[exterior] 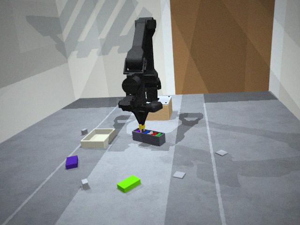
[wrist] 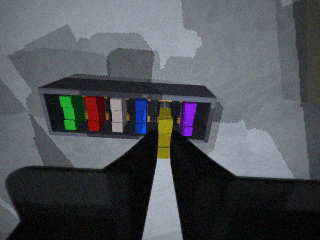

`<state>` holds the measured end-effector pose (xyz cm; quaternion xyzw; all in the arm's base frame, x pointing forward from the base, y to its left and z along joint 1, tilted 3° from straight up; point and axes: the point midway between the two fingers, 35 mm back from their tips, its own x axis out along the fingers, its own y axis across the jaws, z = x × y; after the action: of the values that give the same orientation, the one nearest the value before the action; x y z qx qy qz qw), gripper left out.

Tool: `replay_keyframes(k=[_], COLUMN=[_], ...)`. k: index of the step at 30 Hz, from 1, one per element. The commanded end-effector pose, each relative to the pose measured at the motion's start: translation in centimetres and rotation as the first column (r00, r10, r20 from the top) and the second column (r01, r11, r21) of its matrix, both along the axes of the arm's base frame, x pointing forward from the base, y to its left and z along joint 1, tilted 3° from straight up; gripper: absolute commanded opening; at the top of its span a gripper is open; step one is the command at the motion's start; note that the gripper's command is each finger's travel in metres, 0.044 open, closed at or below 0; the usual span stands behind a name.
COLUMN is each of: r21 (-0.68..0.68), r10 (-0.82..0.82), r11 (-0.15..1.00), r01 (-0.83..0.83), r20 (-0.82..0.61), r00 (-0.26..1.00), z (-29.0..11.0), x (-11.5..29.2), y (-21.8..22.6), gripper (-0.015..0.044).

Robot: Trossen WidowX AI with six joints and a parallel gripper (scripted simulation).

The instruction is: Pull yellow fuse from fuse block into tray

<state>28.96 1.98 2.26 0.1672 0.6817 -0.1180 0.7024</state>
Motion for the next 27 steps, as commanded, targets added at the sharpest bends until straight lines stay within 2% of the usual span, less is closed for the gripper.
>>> replay_keyframes(k=[1,27], r21=[-0.003,-0.004], r10=[0.005,0.005], r11=[1.000,1.000], r01=[-0.005,-0.005], r20=[0.001,0.001], r00=[1.000,1.000], z=[0.3,2.8], x=[0.0,0.0], y=[-0.1,-0.5], gripper=[0.0000,0.0000])
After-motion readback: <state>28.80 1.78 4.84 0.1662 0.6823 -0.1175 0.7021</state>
